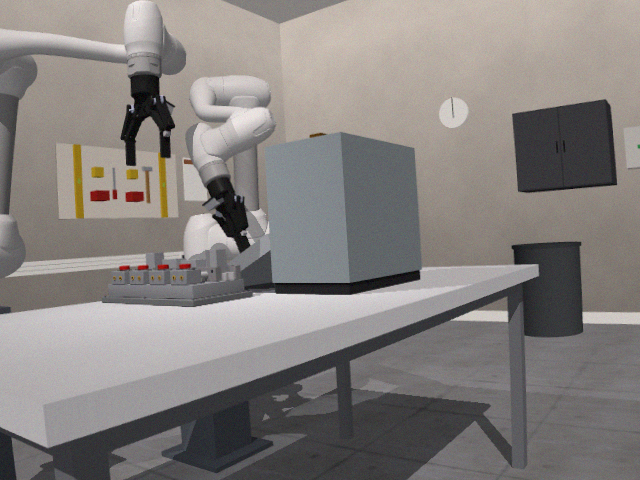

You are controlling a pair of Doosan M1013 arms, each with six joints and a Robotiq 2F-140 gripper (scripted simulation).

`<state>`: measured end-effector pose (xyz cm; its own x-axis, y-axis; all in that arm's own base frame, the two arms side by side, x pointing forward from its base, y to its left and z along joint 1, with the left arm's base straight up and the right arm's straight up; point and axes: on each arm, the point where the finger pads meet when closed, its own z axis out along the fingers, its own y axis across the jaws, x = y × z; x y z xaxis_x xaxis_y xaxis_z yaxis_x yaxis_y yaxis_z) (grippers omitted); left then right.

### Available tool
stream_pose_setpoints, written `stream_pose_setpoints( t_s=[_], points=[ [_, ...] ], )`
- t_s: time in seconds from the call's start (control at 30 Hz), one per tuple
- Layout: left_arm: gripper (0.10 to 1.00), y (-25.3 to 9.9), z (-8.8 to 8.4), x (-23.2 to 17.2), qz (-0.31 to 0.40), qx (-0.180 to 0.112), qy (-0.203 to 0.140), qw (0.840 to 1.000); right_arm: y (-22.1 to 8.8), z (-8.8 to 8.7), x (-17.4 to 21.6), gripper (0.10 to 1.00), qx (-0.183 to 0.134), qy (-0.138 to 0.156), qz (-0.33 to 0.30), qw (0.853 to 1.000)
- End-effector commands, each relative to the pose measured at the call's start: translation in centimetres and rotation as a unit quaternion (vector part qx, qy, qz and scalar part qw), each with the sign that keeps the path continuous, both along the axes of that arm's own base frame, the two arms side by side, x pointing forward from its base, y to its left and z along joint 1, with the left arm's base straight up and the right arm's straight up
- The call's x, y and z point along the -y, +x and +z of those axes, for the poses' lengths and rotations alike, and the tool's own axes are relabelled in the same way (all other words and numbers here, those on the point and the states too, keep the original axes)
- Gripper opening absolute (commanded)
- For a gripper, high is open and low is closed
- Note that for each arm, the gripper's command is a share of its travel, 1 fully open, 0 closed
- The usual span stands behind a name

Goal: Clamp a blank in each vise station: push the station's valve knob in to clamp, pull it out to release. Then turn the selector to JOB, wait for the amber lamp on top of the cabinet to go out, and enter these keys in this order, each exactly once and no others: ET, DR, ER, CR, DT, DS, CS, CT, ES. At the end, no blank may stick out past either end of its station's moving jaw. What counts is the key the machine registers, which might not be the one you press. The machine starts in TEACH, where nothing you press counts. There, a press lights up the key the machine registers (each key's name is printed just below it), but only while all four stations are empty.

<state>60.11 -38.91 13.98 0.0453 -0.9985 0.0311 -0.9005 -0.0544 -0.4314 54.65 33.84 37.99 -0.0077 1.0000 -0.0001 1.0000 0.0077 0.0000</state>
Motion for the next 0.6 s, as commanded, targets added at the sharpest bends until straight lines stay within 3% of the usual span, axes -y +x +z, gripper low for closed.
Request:
stream_pose_setpoints(
  t_s=[0.0,0.57],
  points=[
    [0.099,0.04,0.07,0.02,-0.018,0.0,0.008,1.0,0.01,0.1,-0.02,1.0,0.001,0.001,0.0,1.0],
    [0.099,0.04,0.07,0.02,-0.06,0.001,0.028,0.998,0.01,0.1,-0.02,1.0,0.001,0.001,0.0,1.0]
  ],
)
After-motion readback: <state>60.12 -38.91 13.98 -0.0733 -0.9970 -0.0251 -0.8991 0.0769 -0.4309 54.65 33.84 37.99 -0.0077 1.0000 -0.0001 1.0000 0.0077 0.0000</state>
